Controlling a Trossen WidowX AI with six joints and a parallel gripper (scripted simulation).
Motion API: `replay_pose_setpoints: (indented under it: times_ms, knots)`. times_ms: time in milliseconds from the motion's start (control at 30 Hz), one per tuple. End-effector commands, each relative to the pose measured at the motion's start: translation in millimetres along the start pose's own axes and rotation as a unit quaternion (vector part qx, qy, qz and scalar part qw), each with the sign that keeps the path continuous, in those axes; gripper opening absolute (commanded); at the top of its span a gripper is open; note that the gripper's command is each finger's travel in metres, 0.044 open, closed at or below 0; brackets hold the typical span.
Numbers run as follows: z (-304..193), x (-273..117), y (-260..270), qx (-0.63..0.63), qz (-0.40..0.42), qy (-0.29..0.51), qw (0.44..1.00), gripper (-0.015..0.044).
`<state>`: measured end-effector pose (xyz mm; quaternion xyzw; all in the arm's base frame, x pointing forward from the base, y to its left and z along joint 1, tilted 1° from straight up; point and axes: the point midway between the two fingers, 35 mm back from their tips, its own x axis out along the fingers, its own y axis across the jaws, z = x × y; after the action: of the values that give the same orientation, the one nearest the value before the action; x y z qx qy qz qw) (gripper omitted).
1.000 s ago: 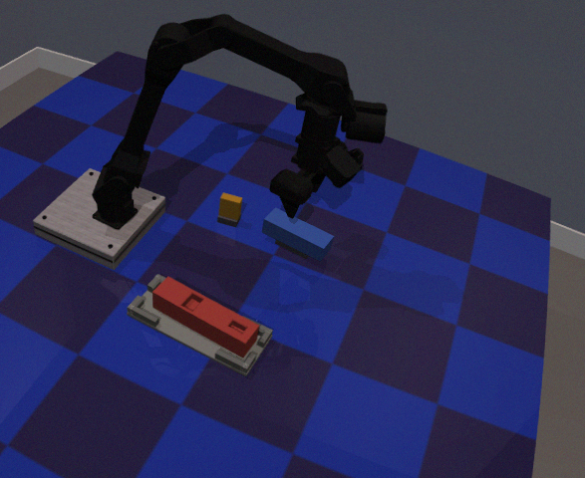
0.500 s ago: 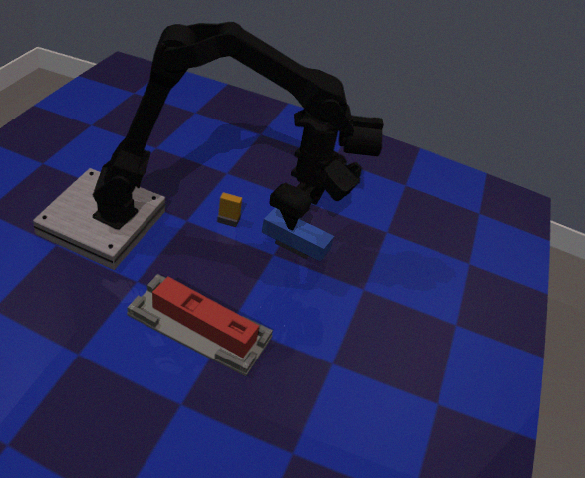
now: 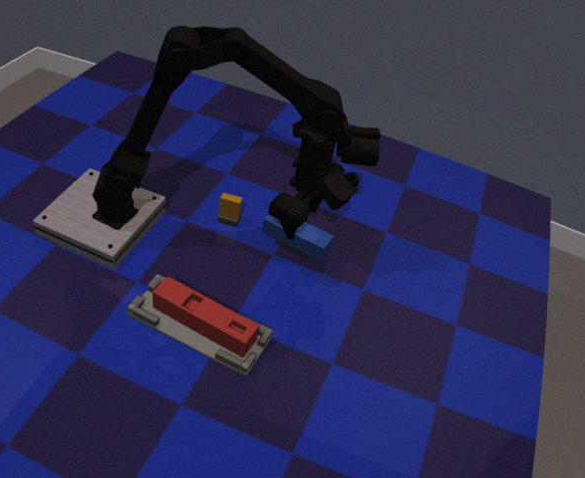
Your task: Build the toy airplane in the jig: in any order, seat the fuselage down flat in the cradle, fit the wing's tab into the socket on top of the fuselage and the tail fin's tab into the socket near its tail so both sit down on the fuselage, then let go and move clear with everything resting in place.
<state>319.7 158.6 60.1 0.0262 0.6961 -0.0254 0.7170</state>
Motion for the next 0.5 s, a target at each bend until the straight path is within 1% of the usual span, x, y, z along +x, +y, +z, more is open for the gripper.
replay_pose_setpoints:
  times_ms: [0,467]
  knots:
    - [-1.9,9.9,-1.0,0.002,-0.002,0.004,1.0,0.044]
    - [-2.6,32.3,-1.4,0.002,-0.002,0.004,1.0,0.044]
